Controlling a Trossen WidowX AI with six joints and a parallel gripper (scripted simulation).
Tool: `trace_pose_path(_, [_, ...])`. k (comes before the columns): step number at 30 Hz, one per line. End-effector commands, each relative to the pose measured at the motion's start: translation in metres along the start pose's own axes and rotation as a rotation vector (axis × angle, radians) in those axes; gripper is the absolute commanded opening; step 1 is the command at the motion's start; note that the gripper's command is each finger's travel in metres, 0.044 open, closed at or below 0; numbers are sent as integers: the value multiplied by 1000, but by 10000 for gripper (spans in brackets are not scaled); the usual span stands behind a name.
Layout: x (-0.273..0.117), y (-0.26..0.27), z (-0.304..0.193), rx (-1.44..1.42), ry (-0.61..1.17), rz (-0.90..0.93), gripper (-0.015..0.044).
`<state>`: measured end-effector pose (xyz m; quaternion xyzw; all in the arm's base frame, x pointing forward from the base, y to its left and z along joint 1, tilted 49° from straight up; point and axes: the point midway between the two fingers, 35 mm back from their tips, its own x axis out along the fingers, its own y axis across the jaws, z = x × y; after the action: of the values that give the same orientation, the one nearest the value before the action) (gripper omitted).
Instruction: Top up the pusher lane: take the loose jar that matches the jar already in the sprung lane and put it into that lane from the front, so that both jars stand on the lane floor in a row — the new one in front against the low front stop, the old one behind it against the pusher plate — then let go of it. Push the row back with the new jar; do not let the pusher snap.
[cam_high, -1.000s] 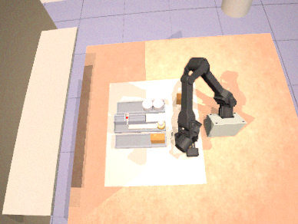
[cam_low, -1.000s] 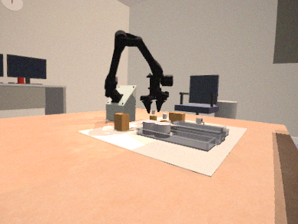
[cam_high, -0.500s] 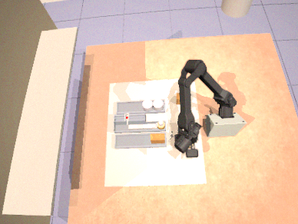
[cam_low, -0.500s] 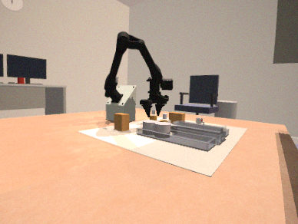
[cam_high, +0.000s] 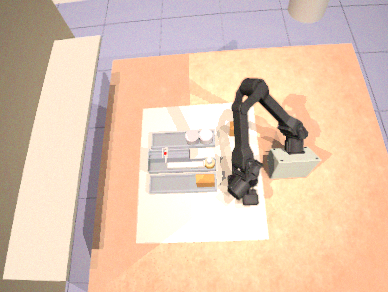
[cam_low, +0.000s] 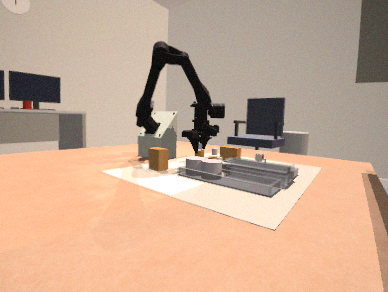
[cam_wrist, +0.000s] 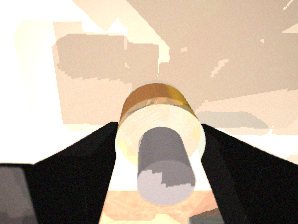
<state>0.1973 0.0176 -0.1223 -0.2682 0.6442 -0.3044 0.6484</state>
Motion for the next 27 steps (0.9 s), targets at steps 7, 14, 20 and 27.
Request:
trace_pose_path(7, [-37, 7, 5, -6, -3, 6, 0])
trace_pose_path(14, [-89, 11, 2, -6, -2, 7, 0])
trace_pose_path(20, [-108, 10, -1, -5, -1, 4, 0])
trace_pose_path(27, [-104, 1, 15, -8, -2, 16, 0])
